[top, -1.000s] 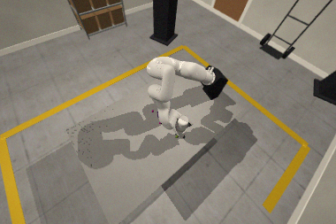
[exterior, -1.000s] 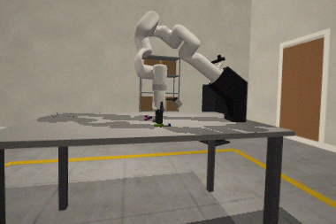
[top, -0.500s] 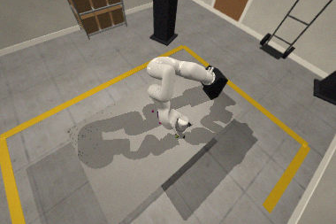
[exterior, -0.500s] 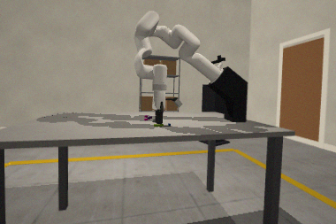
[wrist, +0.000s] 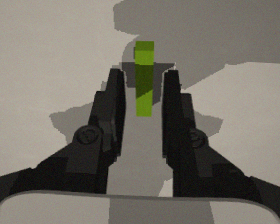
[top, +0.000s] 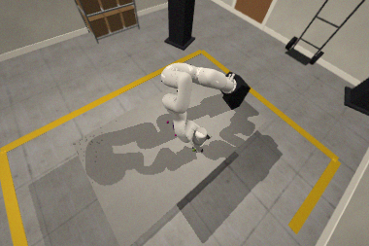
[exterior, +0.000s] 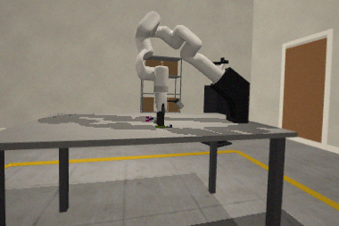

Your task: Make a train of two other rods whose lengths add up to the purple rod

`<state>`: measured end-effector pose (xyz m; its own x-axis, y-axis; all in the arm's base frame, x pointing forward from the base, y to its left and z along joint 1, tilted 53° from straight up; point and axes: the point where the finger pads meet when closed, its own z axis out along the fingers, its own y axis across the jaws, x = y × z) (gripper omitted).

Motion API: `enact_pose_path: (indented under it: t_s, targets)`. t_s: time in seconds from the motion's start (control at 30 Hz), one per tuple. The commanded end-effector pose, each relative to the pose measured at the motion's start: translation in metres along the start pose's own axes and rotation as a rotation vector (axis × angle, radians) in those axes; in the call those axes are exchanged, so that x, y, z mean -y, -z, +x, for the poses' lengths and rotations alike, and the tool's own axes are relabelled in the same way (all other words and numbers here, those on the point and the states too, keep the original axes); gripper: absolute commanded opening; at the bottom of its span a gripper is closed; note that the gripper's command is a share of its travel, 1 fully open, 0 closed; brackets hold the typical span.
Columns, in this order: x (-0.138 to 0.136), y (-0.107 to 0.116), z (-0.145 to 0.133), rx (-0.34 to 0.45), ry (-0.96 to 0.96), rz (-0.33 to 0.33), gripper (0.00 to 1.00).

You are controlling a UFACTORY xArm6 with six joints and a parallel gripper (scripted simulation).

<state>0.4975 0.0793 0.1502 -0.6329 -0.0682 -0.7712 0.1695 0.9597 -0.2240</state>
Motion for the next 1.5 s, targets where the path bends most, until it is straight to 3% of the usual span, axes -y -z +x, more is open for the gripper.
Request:
enact_pose_path:
  t_s: [0.0,1.47]
  targets:
    - [-0.0004,-0.003,-0.0007,0.001,0.0,-0.001,0.24]
    - [-0.0004,-0.0091,-0.0007,0.001,0.0,-0.001,0.24]
